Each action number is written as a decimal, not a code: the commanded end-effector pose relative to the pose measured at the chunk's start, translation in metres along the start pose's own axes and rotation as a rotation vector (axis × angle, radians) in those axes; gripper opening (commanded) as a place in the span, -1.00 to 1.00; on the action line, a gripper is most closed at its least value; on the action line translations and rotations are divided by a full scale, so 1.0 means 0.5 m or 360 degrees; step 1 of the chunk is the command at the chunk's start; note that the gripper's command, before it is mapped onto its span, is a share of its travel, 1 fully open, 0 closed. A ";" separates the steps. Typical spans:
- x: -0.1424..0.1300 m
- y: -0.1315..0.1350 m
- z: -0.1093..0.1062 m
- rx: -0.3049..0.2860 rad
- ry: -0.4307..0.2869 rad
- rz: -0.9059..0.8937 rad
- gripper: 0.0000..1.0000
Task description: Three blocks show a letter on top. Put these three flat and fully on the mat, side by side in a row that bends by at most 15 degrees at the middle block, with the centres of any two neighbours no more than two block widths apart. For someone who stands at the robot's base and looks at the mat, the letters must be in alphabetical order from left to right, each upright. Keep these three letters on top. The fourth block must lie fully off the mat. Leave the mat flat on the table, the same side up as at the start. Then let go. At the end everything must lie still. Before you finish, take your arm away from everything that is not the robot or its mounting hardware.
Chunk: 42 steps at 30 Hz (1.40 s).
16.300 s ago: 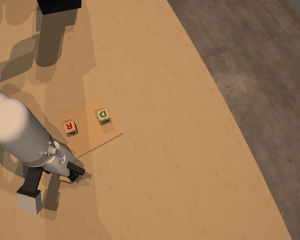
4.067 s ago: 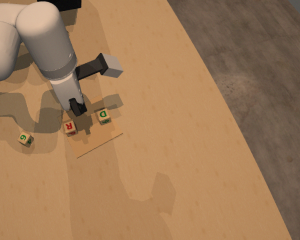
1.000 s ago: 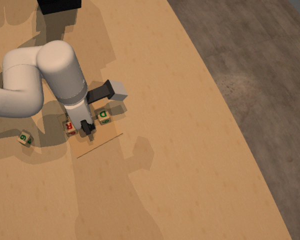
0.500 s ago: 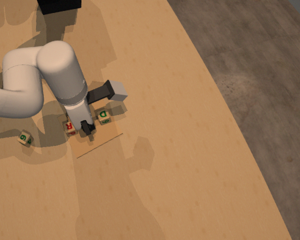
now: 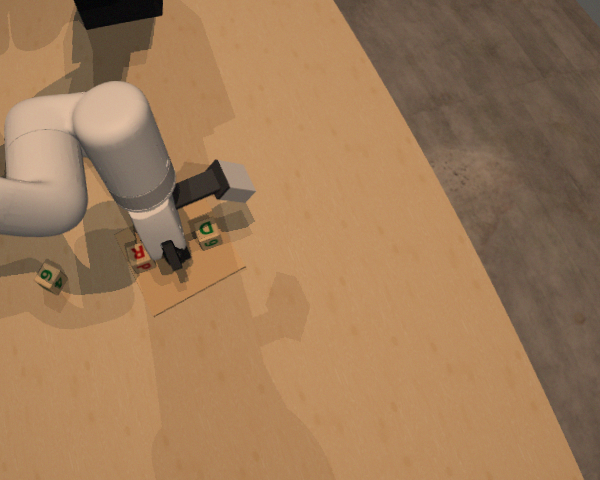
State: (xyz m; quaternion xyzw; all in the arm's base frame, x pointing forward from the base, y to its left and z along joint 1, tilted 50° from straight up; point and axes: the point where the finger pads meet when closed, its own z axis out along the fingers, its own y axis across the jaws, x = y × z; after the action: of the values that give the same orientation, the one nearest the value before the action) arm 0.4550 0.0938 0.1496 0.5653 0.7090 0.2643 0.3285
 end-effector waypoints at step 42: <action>0.001 0.001 0.008 -0.0001 0.0002 -0.0001 -0.47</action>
State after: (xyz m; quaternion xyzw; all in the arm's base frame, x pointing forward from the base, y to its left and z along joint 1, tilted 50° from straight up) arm 0.4584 0.0938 0.1468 0.5653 0.7090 0.2643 0.3285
